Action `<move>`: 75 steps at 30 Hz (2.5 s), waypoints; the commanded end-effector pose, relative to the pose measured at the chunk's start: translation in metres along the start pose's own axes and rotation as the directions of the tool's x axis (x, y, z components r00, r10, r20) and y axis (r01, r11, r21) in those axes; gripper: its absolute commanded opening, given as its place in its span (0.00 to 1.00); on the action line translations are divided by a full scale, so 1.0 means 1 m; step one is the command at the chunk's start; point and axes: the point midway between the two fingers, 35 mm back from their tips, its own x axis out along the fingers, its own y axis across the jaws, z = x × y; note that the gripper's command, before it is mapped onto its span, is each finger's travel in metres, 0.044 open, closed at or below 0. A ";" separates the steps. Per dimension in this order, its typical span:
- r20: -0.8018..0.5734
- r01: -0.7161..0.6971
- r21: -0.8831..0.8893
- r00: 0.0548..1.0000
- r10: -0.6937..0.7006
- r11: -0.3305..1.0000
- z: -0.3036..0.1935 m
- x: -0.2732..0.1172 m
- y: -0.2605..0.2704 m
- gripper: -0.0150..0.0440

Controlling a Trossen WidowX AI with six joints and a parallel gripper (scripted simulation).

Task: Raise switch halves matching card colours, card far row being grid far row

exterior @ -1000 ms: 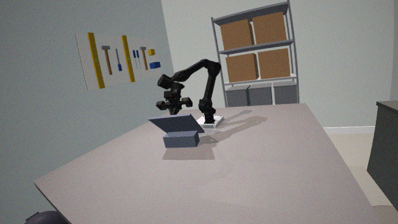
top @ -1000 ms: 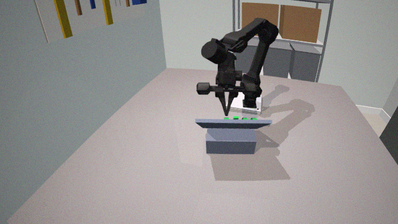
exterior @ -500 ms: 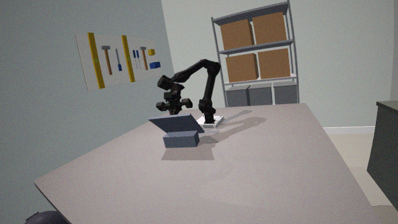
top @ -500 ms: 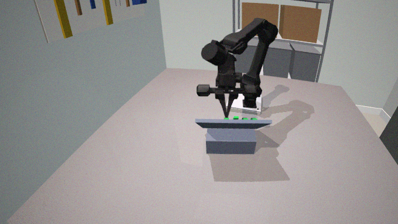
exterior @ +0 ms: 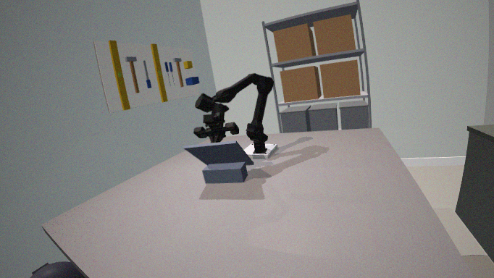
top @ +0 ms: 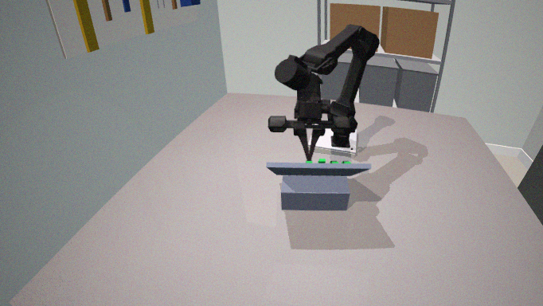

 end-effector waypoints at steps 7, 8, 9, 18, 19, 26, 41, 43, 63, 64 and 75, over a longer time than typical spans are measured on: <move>-0.002 0.004 0.003 1.000 -0.004 1.000 0.000 0.002 -0.001 0.25; -0.002 0.004 0.003 1.000 -0.004 1.000 0.000 0.002 -0.001 0.25; -0.002 0.004 0.003 1.000 -0.004 1.000 0.000 0.002 -0.001 0.25; -0.002 0.004 0.003 1.000 -0.004 1.000 0.000 0.003 -0.001 0.25; -0.002 0.004 0.003 1.000 -0.004 1.000 0.000 0.003 -0.001 0.25; -0.002 0.004 0.003 1.000 -0.004 1.000 0.000 0.004 -0.001 0.25; 0.019 0.004 0.003 1.000 -0.004 1.000 -0.003 -0.060 -0.001 0.25; 0.017 0.003 0.003 1.000 -0.003 1.000 -0.006 -0.060 0.006 0.25; 0.046 -0.002 0.009 0.999 0.002 1.000 -0.061 -0.024 0.084 0.25; 0.046 -0.002 0.009 0.999 0.002 1.000 -0.061 -0.024 0.084 0.25; 0.047 -0.002 0.009 0.999 0.002 1.000 -0.061 -0.009 0.084 0.25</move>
